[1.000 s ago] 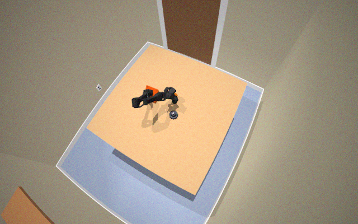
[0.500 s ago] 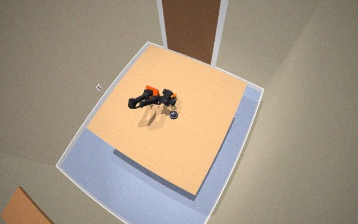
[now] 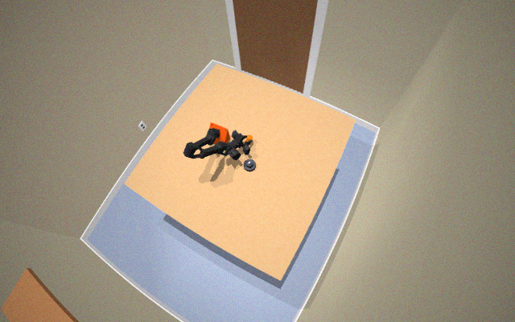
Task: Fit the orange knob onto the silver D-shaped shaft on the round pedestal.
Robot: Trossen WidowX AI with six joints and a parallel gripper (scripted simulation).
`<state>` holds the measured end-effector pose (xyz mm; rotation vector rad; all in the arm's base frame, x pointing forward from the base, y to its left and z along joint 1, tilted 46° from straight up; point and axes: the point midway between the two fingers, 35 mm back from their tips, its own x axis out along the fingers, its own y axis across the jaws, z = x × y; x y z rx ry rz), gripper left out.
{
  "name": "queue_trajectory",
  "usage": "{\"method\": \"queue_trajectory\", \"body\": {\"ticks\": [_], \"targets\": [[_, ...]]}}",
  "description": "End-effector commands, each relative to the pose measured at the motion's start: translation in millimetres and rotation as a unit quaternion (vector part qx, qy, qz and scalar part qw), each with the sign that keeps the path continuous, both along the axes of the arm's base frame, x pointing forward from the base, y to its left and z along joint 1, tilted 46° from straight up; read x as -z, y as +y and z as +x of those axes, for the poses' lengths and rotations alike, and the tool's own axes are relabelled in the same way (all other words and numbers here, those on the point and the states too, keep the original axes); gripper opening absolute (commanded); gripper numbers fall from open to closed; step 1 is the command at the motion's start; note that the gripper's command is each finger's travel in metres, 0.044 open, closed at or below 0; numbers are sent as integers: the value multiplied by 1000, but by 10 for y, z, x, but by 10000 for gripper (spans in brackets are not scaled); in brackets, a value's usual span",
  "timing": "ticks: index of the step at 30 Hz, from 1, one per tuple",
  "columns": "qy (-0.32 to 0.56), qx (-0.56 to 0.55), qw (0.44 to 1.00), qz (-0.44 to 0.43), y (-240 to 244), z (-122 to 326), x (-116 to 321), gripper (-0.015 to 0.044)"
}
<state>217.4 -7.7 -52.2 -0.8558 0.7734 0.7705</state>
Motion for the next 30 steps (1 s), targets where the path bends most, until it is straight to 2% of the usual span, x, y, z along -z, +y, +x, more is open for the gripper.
{"method": "queue_trajectory", "body": {"ticks": [1,5,11,14,30], "targets": [[-14,-11,1000,25,-32,-34,-6,179],[-28,-23,998,51,-65,-58,-13,179],[-17,-13,999,29,-59,-60,-34,179],[-21,-18,999,36,-51,-48,-25,258],[-21,-18,999,36,-51,-48,-25,260]]}}
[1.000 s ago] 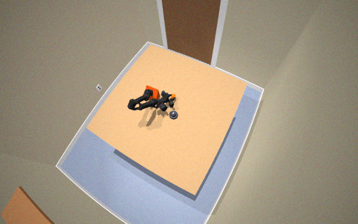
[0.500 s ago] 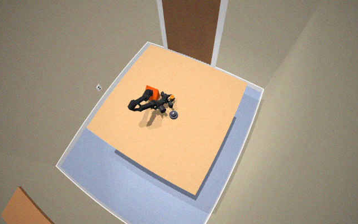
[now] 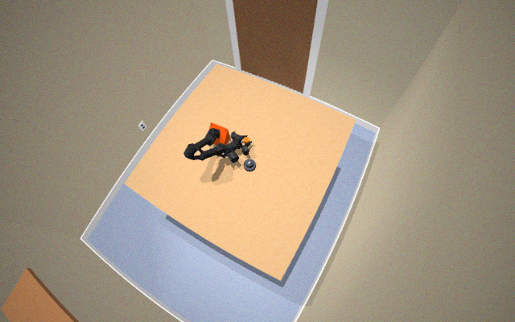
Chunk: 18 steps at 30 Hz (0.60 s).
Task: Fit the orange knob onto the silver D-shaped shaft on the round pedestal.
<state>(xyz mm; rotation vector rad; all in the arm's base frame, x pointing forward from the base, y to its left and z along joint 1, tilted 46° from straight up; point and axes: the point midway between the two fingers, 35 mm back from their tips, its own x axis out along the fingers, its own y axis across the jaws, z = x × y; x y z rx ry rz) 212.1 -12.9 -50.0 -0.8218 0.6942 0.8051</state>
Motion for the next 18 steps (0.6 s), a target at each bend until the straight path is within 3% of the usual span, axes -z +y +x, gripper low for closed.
{"method": "queue_trajectory", "body": {"ticks": [1,8,15,18], "targets": [[-2,-1,1000,1,1,4,-3,260],[-2,-1,1000,1,1,4,-3,260],[-2,-1,1000,1,1,4,-3,440],[-2,-1,1000,1,1,4,-3,440]]}}
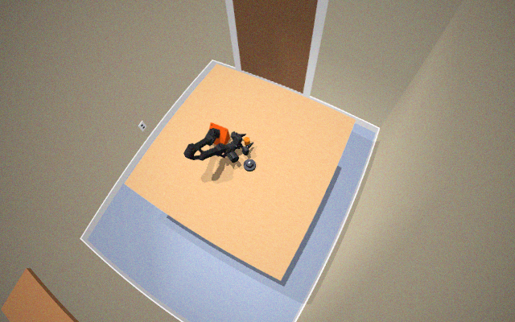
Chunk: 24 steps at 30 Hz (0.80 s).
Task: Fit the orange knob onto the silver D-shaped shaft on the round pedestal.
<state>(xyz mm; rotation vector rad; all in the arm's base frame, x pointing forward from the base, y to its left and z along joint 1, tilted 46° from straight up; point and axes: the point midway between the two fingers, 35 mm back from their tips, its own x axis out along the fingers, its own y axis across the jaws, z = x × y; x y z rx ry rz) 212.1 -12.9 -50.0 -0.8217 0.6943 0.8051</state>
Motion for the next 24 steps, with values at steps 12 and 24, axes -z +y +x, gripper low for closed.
{"method": "queue_trajectory", "body": {"ticks": [12,24], "targets": [[2,-1,1000,-2,428,99,-421,440],[163,71,983,-56,614,51,-420,440]]}}
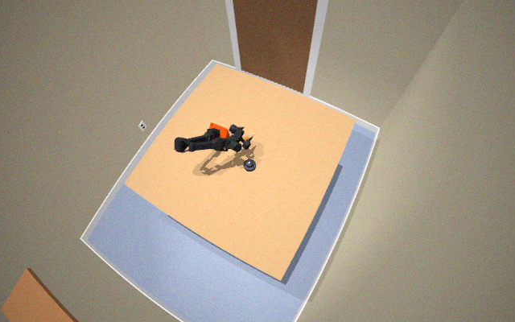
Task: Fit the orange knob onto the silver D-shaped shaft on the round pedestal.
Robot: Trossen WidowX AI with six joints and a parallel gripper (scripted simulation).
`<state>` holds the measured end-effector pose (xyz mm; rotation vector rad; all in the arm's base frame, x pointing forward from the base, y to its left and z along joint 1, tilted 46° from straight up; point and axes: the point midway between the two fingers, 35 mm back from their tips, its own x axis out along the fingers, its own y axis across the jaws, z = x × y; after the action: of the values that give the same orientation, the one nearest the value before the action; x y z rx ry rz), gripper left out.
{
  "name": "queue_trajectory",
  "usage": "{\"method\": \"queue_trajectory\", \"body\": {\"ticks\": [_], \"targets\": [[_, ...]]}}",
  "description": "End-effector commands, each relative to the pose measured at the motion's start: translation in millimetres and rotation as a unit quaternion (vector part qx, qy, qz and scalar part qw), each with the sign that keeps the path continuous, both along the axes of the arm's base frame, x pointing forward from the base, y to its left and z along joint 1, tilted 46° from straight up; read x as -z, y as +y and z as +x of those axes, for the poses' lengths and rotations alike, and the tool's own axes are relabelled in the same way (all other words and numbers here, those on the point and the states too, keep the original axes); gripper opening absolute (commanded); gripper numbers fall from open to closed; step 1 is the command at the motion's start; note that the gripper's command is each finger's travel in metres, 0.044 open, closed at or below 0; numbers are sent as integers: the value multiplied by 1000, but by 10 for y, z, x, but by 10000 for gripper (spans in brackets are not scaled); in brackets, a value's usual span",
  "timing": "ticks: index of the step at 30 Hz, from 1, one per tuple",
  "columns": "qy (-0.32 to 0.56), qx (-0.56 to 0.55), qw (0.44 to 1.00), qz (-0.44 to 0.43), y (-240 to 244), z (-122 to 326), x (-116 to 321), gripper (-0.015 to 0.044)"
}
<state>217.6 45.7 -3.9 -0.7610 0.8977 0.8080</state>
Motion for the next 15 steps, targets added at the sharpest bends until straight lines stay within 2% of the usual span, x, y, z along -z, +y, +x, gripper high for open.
{"method": "queue_trajectory", "body": {"ticks": [1,5,8,13,15], "targets": [[106,47,992,-58,32,-15,61,440],[202,97,960,-167,44,-56,79,440],[238,125,925,-267,60,-56,27,440],[223,149,855,-443,168,45,-158,440],[205,149,836,-486,226,93,-217,440]]}}
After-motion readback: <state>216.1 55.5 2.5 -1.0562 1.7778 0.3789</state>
